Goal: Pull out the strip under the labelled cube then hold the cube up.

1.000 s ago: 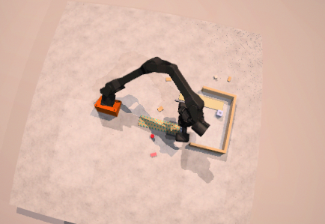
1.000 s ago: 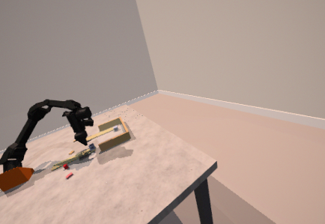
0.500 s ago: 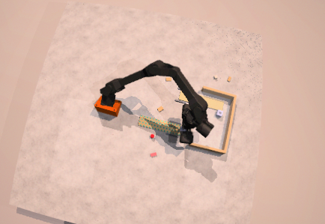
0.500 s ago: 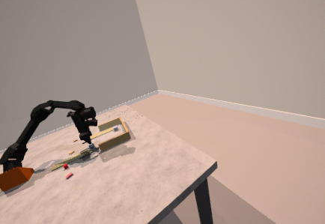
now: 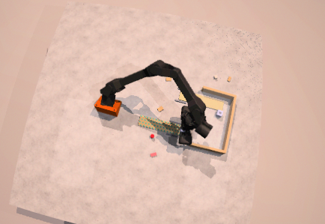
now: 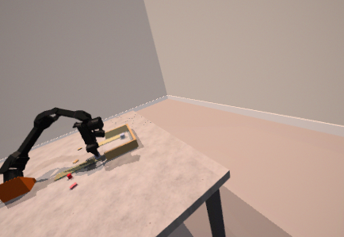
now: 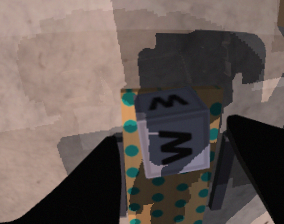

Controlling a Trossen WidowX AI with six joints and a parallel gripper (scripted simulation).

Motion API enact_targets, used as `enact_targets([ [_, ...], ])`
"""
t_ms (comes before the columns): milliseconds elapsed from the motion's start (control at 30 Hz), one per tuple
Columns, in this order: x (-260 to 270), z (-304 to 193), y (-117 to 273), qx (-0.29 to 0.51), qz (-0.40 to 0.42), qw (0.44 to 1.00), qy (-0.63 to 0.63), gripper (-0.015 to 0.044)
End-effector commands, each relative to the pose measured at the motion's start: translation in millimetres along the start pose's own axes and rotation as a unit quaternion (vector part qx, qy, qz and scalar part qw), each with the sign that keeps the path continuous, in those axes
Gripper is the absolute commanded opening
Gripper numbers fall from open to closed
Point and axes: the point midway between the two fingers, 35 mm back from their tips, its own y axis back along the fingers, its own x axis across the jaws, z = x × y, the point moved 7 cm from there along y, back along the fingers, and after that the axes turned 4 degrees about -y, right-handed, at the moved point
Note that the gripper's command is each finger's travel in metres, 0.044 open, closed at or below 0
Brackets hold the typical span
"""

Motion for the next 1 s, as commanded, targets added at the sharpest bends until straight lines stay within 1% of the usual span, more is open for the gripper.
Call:
enact_targets([
  [0, -1, -1, -7, 0.000, 0.002, 1.000, -0.004, 0.0250],
  [333, -1, -2, -19, 0.000, 0.003, 1.000, -0.004, 0.0250],
  [433, 1, -1, -17, 0.001, 0.001, 1.000, 0.000, 0.0171],
  [733, 1, -1, -17, 0.001, 0.001, 1.000, 0.000, 0.0111],
  [867, 1, -4, -15, 0.001, 0.001, 1.000, 0.000, 0.0006],
  [967, 2, -15, -5, 0.001, 0.001, 1.000, -0.001, 0.0000],
])
